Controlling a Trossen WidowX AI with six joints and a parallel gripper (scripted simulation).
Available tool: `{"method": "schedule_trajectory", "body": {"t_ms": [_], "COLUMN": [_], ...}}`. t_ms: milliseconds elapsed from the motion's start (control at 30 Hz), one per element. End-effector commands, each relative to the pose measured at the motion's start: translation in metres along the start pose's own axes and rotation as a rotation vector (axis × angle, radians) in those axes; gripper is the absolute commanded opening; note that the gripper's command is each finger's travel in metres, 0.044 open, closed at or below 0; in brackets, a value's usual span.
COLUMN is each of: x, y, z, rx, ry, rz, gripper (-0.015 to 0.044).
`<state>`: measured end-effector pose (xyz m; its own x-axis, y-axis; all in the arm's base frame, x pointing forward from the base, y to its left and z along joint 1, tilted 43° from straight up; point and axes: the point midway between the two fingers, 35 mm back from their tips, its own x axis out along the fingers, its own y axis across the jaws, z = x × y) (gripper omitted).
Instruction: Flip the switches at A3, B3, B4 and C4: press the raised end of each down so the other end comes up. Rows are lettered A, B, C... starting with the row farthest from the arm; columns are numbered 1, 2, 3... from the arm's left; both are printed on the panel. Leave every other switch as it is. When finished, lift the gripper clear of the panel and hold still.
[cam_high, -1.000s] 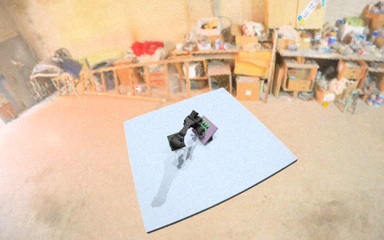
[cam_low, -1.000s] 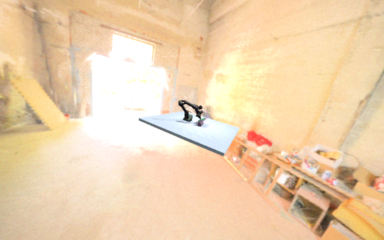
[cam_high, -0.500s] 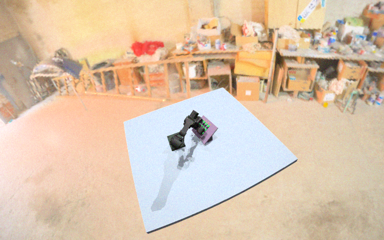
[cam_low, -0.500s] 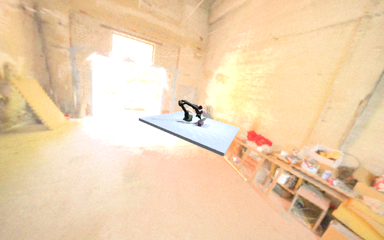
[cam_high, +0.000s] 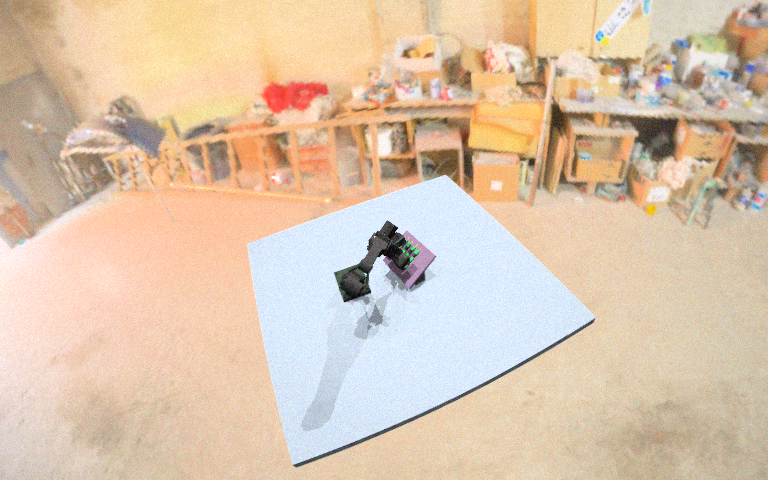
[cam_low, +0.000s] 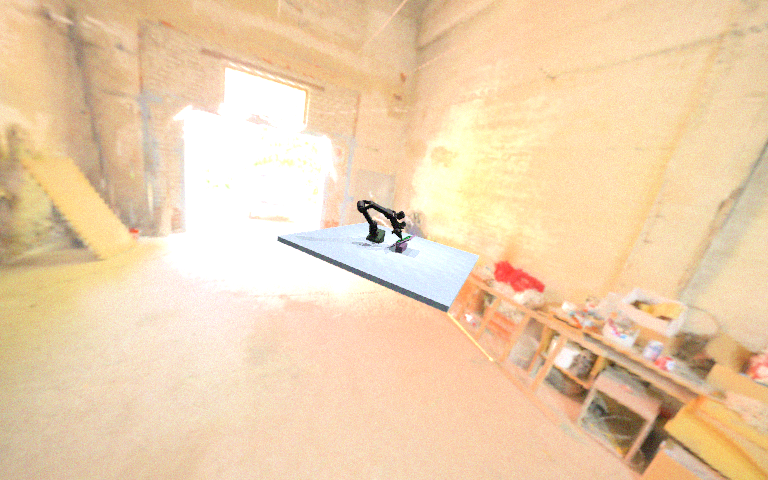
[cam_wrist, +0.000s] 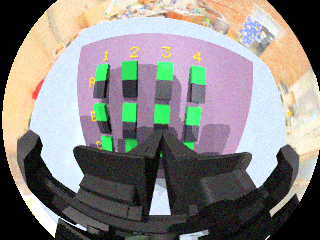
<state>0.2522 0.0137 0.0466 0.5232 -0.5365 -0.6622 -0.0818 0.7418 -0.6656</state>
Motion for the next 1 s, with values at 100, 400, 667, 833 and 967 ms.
{"method": "schedule_trajectory", "body": {"t_ms": [100, 400, 667, 833, 967], "x": [0.001, 0.002, -0.023, -0.062, -0.062], "y": [0.001, 0.001, 0.004, 0.001, 0.001], "z": [0.0, 0.0, 0.003, 0.002, 0.002], "rx": [-0.004, -0.004, 0.0, -0.005, -0.005], "ry": [-0.001, -0.001, 0.014, 0.027, 0.027], "rz": [0.005, 0.005, 0.012, 0.007, 0.007], "gripper": [0.0, 0.0, 0.0, 0.0, 0.0]}}
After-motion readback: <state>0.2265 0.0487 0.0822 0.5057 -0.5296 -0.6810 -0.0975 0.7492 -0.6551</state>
